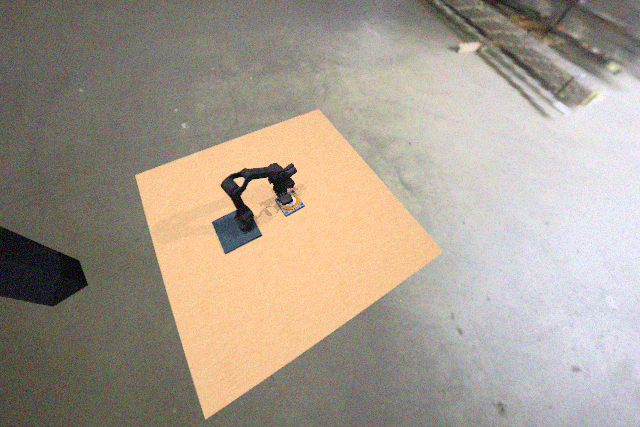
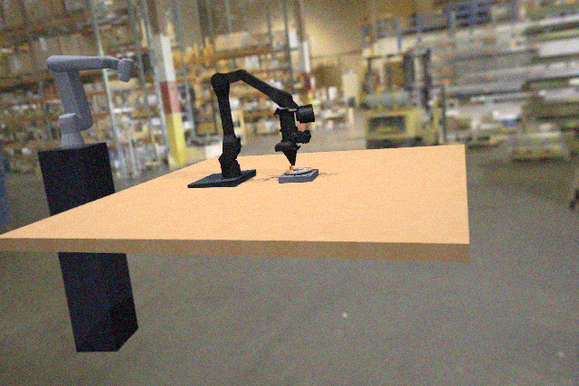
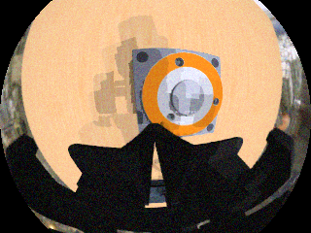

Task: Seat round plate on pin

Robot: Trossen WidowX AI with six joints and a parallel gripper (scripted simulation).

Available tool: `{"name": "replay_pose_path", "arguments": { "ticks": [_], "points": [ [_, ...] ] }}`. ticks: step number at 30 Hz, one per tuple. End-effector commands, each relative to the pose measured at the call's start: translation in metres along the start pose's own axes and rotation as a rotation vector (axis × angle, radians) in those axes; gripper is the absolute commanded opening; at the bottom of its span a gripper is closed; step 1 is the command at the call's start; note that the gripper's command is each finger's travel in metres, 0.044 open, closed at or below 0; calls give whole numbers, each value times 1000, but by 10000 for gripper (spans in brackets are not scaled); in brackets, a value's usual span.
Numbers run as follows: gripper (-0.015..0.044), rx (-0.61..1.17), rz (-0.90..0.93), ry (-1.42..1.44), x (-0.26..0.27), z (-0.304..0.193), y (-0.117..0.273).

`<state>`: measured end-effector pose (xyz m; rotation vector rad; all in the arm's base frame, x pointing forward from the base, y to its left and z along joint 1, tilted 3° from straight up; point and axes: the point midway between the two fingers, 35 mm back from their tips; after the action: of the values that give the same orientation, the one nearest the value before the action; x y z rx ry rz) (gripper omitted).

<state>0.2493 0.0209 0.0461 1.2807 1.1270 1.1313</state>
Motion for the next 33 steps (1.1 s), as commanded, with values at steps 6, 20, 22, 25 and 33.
{"name": "replay_pose_path", "arguments": {
  "ticks": [6, 20, 22, 25, 33],
  "points": [
    [0, 23, -11, 1, -5, -9, -4],
    [0, 24, -11, 1, -9, -12, -4],
    [0, 24, -11, 1, -10, -13, -4],
    [0, 24, -11, 1, -10, -13, -4],
    [0, 24, -11, 1, -13, -15, -4]
  ]
}}
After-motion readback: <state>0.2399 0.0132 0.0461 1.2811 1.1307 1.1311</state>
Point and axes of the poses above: the point midway between the two fingers, 35 mm back from their tips, its own y axis back along the fingers, its own x axis across the jaws, z = x × y, and after that the axes turned 3 degrees about y, right-handed
